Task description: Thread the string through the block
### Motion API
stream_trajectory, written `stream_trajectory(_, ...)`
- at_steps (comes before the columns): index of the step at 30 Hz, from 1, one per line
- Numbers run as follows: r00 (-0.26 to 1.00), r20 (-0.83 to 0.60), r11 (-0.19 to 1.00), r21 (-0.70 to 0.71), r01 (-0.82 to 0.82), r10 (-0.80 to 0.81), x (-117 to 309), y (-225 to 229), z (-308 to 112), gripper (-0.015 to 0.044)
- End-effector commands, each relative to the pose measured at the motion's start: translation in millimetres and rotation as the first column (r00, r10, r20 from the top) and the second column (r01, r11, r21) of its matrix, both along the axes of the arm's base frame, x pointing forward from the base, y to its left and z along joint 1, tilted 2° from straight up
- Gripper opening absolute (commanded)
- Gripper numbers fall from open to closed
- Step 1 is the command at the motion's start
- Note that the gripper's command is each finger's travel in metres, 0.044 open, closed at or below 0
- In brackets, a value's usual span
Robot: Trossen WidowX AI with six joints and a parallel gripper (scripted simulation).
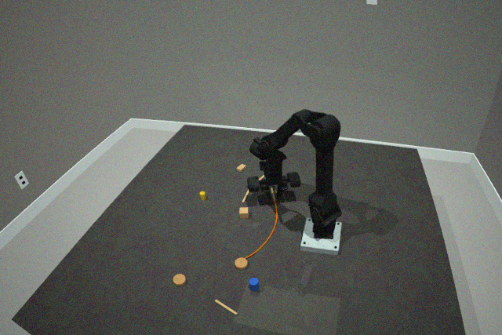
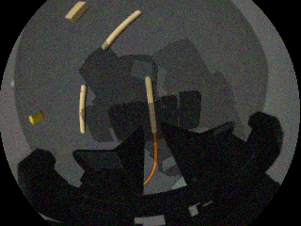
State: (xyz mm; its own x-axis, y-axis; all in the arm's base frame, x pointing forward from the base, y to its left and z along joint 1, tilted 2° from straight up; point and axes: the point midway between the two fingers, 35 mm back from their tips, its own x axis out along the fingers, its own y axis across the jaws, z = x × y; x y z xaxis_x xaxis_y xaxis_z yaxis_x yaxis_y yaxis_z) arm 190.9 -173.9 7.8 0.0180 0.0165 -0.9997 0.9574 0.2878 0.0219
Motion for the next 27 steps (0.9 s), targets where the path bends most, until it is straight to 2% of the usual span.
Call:
stream_trajectory(1, 1.0, -0.013, 1.0, 0.005, 0.003, -0.003, -2.8, 1.8, -4.2, 0.0122)
stream_trajectory(22, 1.0, -0.013, 1.0, 0.005, 0.003, -0.003, -2.8, 1.8, -4.2, 0.0122)
stream_trajectory(27, 1.0, -0.007, 1.0, 0.006, 0.0, 0.0, -1.6, 1.5, -2.8, 0.0)
